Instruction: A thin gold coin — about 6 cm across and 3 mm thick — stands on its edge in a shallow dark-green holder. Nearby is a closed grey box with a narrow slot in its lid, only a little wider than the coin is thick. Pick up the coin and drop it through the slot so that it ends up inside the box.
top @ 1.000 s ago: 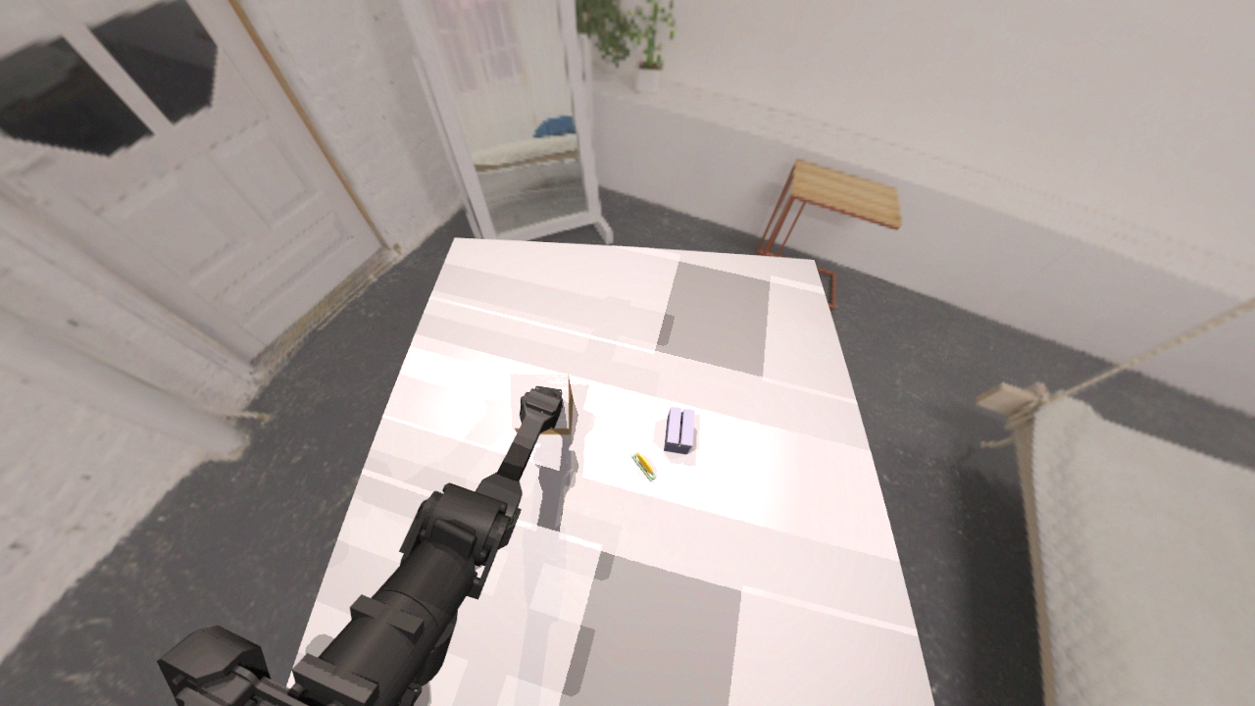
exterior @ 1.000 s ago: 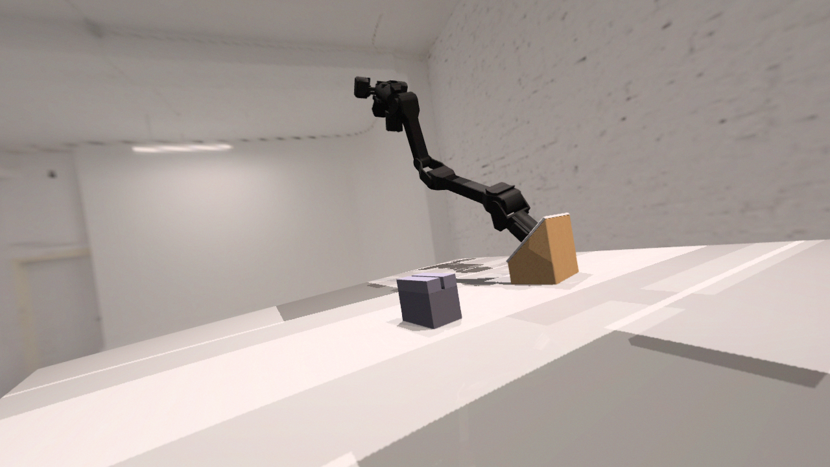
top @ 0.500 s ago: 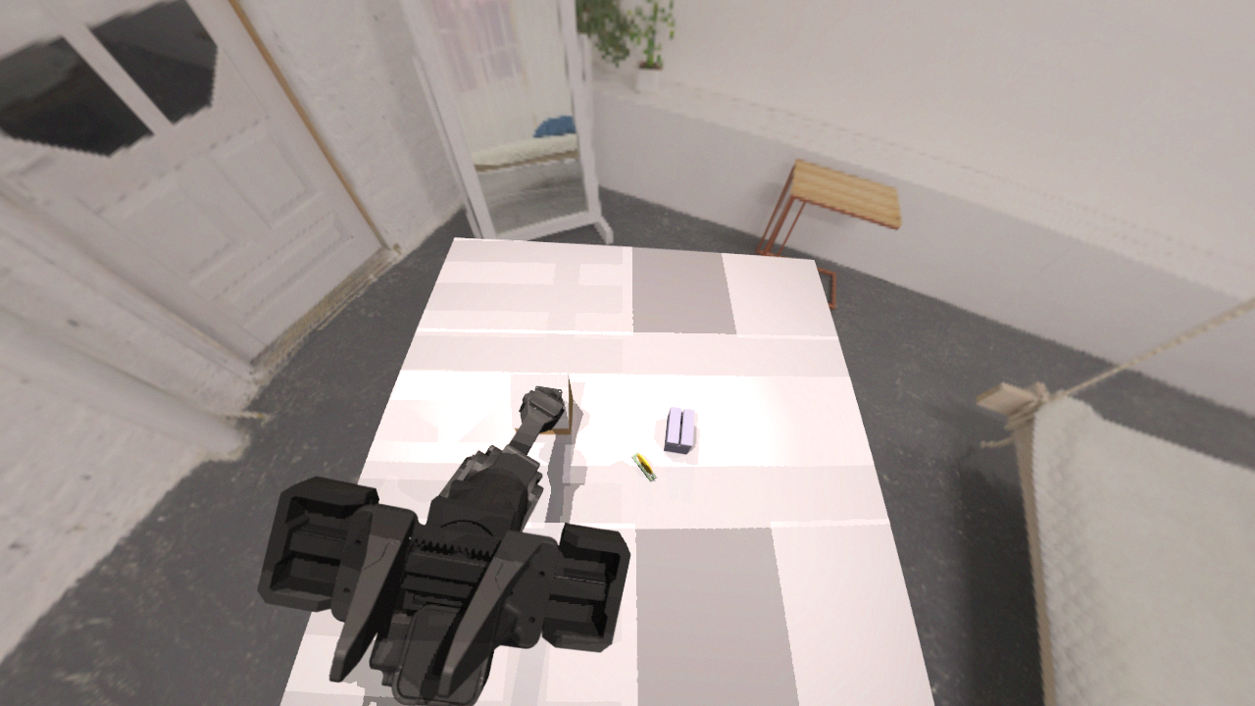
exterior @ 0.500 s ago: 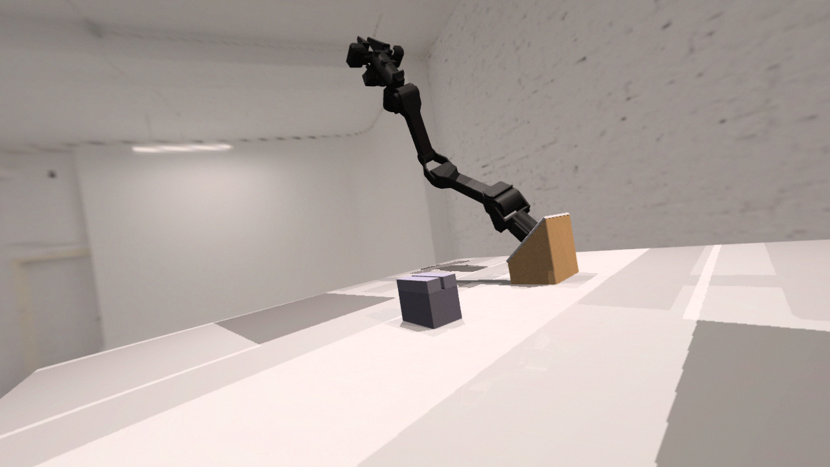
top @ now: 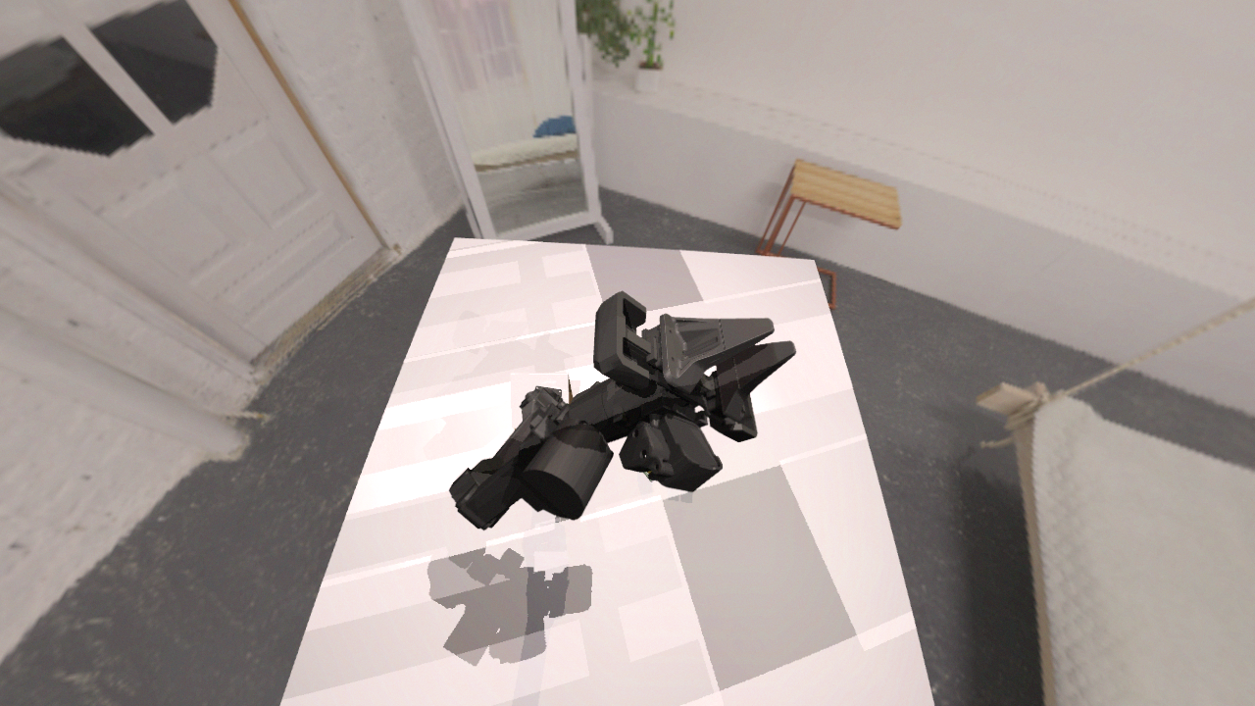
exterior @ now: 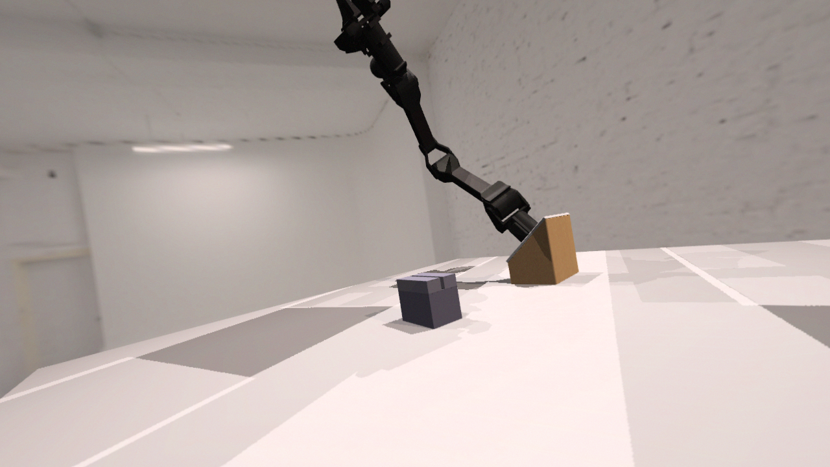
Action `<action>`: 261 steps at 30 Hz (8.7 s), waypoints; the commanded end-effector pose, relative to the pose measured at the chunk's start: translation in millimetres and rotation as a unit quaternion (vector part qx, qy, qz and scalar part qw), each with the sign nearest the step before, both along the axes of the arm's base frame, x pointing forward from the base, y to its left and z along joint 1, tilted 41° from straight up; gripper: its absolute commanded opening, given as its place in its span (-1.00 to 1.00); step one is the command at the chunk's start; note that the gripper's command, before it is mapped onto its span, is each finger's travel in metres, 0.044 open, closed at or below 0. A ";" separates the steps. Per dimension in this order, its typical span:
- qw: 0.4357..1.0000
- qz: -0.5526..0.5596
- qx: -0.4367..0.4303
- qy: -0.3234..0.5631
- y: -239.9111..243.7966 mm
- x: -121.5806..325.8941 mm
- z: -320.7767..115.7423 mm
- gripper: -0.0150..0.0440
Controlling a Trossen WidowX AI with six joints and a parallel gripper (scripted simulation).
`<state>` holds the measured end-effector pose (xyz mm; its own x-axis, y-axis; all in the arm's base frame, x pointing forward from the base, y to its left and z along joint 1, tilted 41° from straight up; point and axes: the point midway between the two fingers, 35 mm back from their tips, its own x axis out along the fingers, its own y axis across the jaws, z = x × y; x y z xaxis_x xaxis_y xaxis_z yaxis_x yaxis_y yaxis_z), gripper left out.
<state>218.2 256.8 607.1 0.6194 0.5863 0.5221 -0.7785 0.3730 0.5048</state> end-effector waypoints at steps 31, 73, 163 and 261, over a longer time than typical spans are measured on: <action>0.541 -0.443 -0.337 0.630 -219.2 83.9 -448.0 0.05; 0.370 -0.503 -0.383 0.681 -331.1 36.6 -530.7 0.05; 0.377 -0.542 -0.301 0.688 -297.0 27.2 -488.1 -0.49; 0.379 -0.641 -0.005 0.667 -222.5 107.6 -538.2 -0.49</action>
<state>323.4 31.7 69.6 0.1070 -0.6476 -0.7544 0.9926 0.0255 0.1189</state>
